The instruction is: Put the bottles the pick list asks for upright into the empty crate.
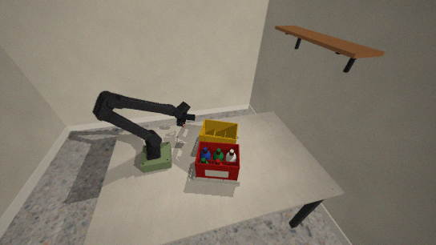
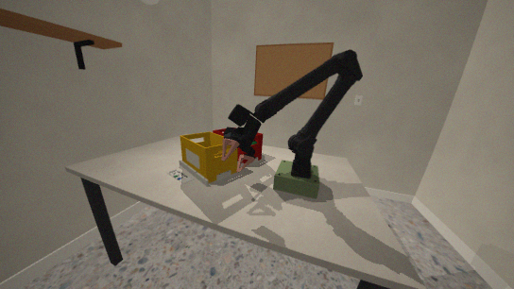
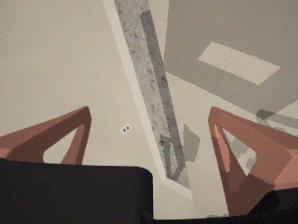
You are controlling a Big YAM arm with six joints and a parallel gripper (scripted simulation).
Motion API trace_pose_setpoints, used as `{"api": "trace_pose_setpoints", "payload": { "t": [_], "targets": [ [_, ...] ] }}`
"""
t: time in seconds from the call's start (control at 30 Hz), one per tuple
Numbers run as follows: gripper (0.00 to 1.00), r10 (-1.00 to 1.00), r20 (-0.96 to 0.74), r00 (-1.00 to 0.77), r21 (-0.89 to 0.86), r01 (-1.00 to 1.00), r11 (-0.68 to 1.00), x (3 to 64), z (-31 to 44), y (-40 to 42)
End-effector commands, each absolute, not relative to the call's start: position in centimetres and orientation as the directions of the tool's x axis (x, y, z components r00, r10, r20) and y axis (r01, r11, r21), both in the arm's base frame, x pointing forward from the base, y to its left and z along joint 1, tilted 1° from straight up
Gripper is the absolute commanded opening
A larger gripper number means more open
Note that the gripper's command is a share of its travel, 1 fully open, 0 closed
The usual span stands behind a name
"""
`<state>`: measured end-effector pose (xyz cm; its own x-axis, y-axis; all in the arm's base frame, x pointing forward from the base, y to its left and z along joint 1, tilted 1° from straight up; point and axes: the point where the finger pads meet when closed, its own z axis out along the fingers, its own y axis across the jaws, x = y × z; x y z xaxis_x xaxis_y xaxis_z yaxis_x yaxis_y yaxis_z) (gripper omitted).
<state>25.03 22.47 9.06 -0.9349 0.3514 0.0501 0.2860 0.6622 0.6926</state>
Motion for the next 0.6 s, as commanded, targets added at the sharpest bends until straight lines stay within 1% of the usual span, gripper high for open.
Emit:
{"api": "trace_pose_setpoints", "payload": {
  "t": [0.0,0.53,0.57],
  "targets": [
    [1.0,0.351,0.045,-0.935,0.697,0.281,0.659,25.24,9.37,22.59],
    [1.0,0.351,0.045,-0.935,0.697,0.281,0.659,25.24,9.37,22.59],
    [0.61,0.351,0.05,-0.935,0.693,0.286,0.662,25.03,9.07,22.47]
  ]
}}
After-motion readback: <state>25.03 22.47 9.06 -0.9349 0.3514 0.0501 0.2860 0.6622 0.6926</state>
